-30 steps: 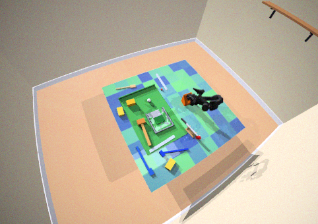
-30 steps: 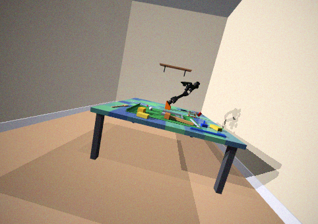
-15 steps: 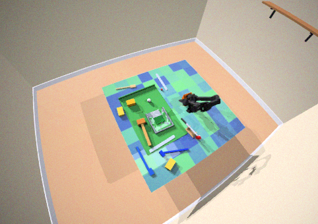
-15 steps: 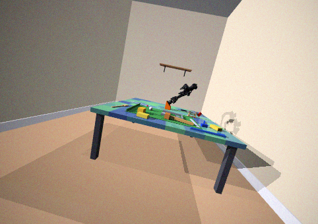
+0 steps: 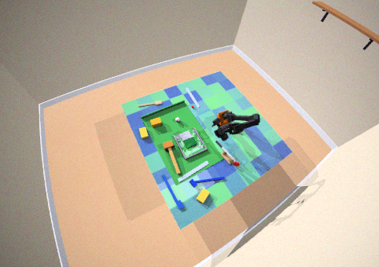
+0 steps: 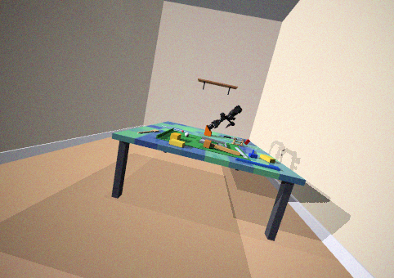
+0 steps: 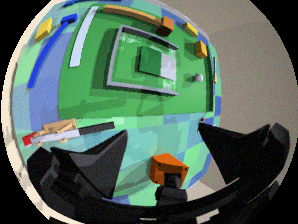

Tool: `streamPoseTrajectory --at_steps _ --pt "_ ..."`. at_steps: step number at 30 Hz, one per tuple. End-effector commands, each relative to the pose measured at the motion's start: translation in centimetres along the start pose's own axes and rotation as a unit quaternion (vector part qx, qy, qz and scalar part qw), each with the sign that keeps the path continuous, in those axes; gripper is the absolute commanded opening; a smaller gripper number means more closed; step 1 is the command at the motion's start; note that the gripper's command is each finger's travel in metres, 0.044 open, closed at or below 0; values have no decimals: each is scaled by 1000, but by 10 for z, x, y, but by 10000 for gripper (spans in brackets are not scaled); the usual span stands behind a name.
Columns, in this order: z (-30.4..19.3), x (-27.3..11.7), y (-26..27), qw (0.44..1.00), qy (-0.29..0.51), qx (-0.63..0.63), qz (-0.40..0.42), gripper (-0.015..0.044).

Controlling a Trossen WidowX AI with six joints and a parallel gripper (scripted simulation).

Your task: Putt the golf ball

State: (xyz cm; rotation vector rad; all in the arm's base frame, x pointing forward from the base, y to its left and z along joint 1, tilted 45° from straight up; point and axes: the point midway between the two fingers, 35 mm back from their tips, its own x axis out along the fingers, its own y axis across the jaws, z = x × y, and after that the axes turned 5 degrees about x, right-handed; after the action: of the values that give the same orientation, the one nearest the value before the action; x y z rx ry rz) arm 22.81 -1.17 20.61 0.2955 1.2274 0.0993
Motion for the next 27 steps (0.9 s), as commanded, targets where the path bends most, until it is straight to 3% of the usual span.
streamPoseTrajectory --at_steps 1,10,27 --pt "-18 32 59 863 182 441 169 440" --pt "-21 33 89 640 336 666 185 440" --pt "-20 36 91 638 337 667 185 440"
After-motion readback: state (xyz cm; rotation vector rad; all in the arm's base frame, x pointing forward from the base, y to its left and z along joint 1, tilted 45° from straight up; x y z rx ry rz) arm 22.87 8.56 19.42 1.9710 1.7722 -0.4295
